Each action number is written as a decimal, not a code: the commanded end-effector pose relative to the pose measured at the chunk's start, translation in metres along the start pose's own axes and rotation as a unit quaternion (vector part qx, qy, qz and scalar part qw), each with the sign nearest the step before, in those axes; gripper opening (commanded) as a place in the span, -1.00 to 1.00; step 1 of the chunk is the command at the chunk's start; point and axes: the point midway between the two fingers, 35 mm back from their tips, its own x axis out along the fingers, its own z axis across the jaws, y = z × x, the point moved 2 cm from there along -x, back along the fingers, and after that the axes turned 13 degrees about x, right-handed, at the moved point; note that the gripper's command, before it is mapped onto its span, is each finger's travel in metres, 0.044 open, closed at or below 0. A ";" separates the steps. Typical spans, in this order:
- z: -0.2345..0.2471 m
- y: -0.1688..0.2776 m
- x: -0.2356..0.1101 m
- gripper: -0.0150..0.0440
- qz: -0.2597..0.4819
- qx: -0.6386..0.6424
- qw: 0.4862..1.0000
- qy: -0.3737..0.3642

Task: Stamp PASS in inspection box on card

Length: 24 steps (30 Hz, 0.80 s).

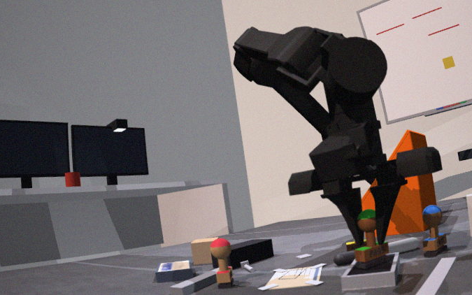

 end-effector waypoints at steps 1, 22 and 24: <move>0.000 0.000 0.001 -0.49 -0.001 -0.001 1.000 0.001; 0.000 0.000 0.004 -0.49 -0.001 -0.001 1.000 0.001; 0.000 0.000 0.005 -0.49 -0.001 -0.001 1.000 0.001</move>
